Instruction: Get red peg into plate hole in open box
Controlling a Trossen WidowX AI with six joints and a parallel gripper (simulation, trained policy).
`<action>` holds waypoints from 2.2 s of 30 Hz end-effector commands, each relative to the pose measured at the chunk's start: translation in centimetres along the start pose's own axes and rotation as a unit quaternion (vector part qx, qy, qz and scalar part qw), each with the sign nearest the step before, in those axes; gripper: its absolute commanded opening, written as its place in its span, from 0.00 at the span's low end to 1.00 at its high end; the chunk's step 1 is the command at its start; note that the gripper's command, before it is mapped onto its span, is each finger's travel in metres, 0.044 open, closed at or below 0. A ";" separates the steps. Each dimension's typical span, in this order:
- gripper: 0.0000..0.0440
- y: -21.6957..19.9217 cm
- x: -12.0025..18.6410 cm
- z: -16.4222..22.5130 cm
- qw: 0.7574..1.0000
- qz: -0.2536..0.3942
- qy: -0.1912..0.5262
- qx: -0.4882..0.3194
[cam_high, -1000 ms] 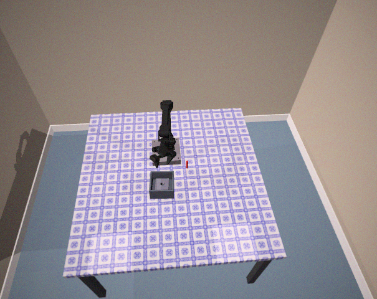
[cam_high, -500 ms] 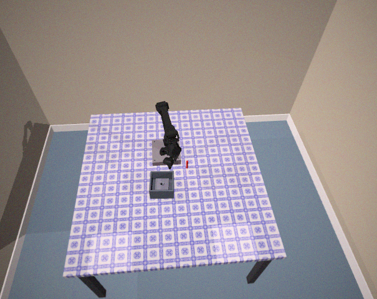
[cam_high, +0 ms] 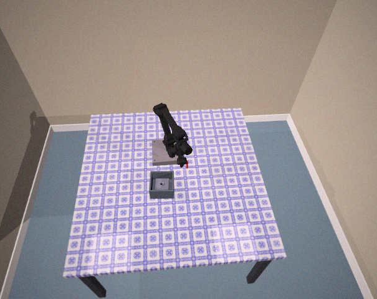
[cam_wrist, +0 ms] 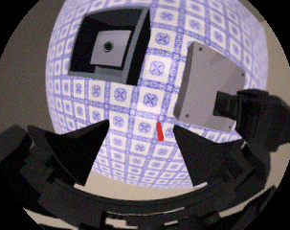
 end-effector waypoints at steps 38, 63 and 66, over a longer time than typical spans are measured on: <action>0.46 -3.4 -10.3 5.1 0.971 0.084 0.018 0.221; 0.00 -2.4 -6.7 2.7 0.951 0.050 -0.011 0.304; 0.00 -2.1 -5.9 2.3 0.948 0.042 -0.021 0.316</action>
Point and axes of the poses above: the point midway between the two fingers, 35 mm back from their tips, its own x axis back along the fingers, its own y axis across the jaws, z = x × y, the point moved 10 cm from there along x, back along the fingers, and after that the axes turned 3 degrees about x, right-handed, at the moved point
